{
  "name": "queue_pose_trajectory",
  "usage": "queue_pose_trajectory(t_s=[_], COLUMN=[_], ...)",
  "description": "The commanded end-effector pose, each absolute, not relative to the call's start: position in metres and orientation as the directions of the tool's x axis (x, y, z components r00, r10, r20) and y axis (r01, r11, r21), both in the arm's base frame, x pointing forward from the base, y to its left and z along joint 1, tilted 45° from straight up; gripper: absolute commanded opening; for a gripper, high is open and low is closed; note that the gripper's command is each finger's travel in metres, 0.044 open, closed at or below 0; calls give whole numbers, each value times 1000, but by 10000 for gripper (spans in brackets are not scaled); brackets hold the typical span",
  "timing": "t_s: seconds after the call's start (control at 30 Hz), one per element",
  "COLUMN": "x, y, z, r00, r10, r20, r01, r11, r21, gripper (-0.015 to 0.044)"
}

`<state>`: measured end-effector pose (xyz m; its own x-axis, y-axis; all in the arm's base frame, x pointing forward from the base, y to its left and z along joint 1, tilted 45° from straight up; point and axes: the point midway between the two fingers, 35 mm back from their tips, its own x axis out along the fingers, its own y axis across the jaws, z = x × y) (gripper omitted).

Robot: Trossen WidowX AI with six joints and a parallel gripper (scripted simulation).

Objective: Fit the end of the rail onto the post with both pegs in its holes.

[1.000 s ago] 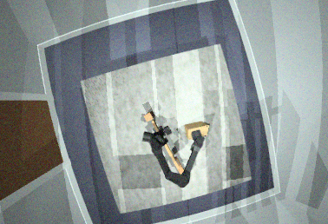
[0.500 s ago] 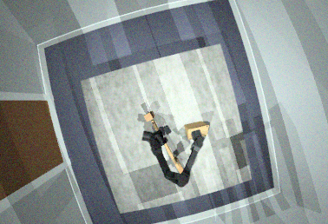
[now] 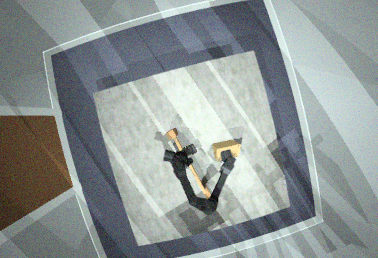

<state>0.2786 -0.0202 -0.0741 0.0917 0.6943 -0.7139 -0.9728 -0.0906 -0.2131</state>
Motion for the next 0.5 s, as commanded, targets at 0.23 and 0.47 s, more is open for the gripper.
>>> queue_pose_trajectory(t_s=[0.23, 0.47], x=[282, 282], y=[-25, -25], z=[-76, -75], r00=[101, 101], r10=[691, 691], r20=[-715, -715], r01=[-972, -972], r11=[-86, -86], r21=[-221, -221], gripper=[0, 0])
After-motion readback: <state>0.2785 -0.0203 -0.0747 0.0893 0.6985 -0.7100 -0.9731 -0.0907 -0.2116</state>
